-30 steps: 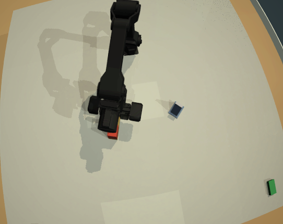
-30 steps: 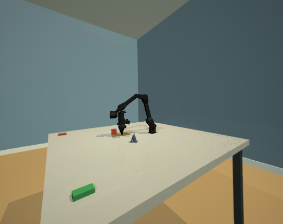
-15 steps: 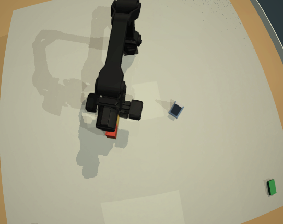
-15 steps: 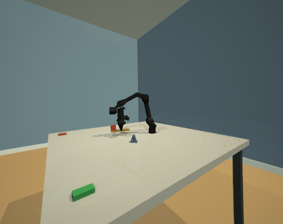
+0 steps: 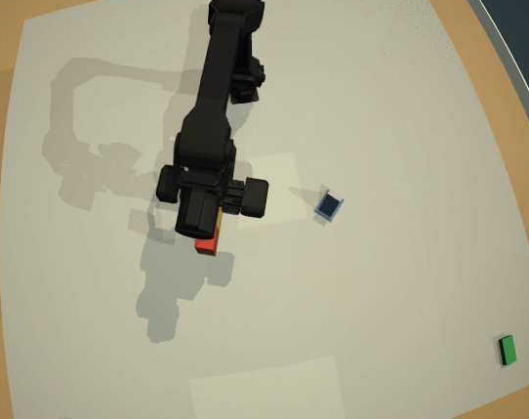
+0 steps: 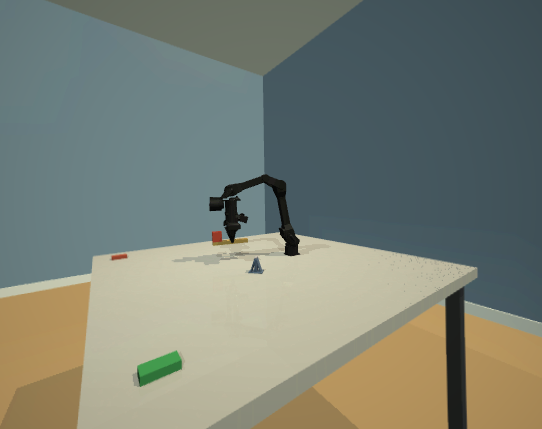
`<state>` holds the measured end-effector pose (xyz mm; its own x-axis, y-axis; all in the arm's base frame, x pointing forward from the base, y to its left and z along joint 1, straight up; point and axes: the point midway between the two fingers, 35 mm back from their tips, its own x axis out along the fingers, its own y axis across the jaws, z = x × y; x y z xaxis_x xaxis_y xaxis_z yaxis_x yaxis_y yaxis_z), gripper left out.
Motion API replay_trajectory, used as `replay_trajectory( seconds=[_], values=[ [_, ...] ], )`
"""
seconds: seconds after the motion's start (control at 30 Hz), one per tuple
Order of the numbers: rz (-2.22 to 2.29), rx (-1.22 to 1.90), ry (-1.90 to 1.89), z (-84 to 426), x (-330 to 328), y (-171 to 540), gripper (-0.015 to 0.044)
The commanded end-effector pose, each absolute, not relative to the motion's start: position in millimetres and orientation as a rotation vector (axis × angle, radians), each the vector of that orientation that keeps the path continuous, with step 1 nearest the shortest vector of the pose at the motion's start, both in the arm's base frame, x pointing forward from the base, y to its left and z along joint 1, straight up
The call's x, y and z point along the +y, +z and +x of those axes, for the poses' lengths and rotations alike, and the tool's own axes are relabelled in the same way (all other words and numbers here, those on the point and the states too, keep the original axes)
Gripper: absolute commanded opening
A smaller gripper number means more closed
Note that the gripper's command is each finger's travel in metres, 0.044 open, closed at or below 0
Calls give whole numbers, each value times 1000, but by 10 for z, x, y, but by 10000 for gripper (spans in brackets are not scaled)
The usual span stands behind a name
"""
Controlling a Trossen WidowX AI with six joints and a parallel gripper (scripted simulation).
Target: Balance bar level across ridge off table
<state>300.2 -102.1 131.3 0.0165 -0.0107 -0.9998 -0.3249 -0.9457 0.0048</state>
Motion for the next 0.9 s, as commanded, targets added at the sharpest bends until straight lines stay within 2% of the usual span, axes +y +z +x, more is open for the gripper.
replay_trajectory(
  seconds=[0.0, 0.3, 0.87],
  values=[
    [-2077, 345, 2019, 3000, -1016, 1446, 0],
    [-2075, 348, 2017, 2976, -980, 1608, 0],
    [-2004, 446, 1944, 3112, -325, 1614, 0]
  ],
)
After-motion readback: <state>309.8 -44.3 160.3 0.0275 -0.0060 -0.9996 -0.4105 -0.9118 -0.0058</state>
